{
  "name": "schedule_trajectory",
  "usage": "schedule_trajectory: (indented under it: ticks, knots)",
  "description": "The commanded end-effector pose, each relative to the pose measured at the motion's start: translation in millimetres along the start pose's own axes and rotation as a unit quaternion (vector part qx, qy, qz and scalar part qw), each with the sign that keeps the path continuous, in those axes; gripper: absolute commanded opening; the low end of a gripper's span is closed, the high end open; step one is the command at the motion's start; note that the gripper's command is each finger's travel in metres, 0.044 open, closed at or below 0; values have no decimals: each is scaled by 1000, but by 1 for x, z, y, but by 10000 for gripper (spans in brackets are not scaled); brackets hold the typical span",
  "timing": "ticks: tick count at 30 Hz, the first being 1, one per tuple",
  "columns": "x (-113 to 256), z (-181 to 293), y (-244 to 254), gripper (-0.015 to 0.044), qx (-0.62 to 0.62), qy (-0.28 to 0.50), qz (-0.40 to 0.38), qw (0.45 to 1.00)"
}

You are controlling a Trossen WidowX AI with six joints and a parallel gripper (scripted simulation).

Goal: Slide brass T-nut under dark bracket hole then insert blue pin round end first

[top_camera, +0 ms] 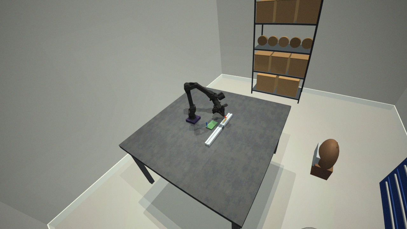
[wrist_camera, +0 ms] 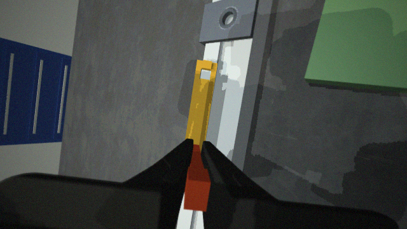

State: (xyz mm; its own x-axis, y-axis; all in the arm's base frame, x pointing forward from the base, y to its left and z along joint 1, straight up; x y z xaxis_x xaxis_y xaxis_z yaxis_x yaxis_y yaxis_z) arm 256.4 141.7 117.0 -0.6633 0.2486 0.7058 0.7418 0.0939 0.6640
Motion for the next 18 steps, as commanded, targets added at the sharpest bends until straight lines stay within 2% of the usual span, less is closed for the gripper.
schedule_trajectory:
  ticks: [1, 18]
  knots:
    - [-3, 1, -4, -150, -2, -2, 0, 1000]
    - [-8, 2, -8, -150, -2, -3, 0, 1000]
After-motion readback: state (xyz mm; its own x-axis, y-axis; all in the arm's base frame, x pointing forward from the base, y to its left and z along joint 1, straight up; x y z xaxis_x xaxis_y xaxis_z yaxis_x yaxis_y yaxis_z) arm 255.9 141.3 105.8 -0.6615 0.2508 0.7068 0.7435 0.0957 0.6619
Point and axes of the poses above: the point midway between the two fingers, 35 mm back from their tips, its own x axis back along the fingers, its own y axis across the jaws, z = x × y, the point moved 6 cm from there along x, back along the fingers, and after that the axes turned 6 degrees about x, right-handed, at the moved point
